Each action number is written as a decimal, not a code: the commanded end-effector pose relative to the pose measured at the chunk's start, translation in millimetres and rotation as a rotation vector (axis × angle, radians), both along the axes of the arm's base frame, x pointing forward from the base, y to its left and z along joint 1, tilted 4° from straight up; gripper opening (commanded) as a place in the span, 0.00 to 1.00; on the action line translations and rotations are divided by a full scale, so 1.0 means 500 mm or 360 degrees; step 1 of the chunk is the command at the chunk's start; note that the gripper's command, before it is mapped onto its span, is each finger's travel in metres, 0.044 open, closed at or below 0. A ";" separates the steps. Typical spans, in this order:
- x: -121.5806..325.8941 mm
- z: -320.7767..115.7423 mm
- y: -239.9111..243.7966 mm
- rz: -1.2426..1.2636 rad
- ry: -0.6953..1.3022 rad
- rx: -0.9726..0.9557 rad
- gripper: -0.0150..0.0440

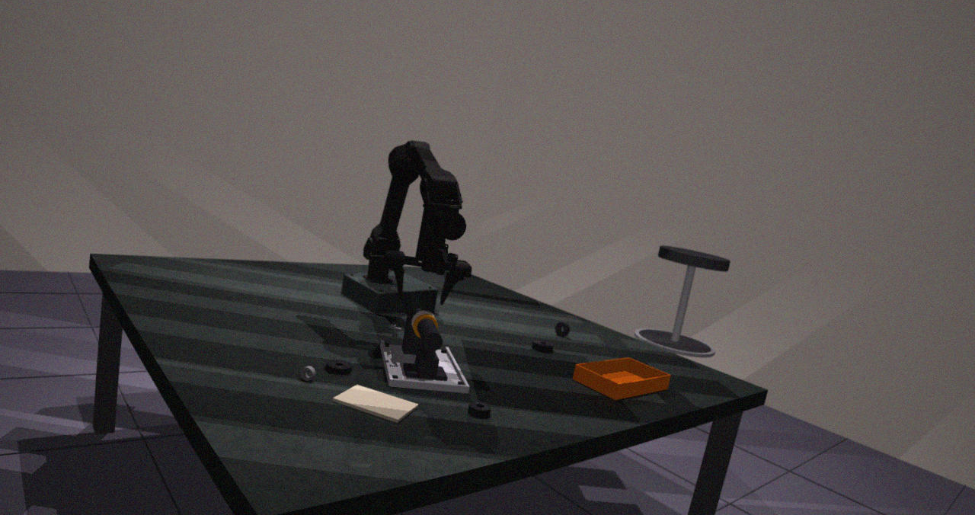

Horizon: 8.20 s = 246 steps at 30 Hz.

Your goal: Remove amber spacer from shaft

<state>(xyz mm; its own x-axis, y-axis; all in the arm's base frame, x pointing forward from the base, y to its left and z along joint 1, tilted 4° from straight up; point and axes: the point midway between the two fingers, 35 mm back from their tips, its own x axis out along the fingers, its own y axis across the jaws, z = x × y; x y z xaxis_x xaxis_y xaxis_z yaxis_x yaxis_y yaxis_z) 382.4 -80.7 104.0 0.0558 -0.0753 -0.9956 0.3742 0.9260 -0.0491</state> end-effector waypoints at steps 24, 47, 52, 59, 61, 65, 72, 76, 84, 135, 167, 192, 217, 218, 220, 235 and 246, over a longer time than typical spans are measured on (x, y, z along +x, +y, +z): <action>-0.002 0.003 -0.009 0.1222 0.0062 -0.0060 1.00; 0.001 0.004 -0.011 0.3687 0.0238 -0.0233 1.00; 0.002 0.003 -0.008 0.4109 0.0282 -0.0249 1.00; 0.003 0.000 -0.002 0.4700 0.0339 -0.0264 1.00; 0.003 0.000 -0.001 0.4868 0.0354 -0.0269 1.00; 0.003 0.000 0.000 0.4974 0.0362 -0.0272 1.00; 0.003 0.000 0.000 0.4974 0.0362 -0.0272 1.00; 0.003 0.000 0.000 0.4974 0.0362 -0.0272 1.00; 0.003 0.000 0.000 0.4974 0.0362 -0.0272 1.00; 0.009 -0.082 -0.007 0.4974 0.0363 -0.0272 1.00; 0.009 -0.082 -0.007 0.4974 0.0363 -0.0272 1.00; 0.011 -0.118 -0.010 0.4974 0.0363 -0.0272 1.00; 0.011 -0.118 -0.010 0.4974 0.0363 -0.0272 1.00; 0.011 -0.118 -0.010 0.4974 0.0363 -0.0272 1.00; 0.011 -0.118 -0.010 0.4974 0.0363 -0.0272 1.00; 0.012 -0.118 -0.010 0.4968 0.0365 -0.0282 0.96; 0.012 -0.118 -0.010 0.4968 0.0365 -0.0282 0.47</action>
<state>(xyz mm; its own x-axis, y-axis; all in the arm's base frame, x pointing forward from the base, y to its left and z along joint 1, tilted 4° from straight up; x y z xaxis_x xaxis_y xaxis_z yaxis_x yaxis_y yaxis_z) 388.3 -85.5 44.7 0.0569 -0.0710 -0.9959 -0.3802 -0.9239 0.0441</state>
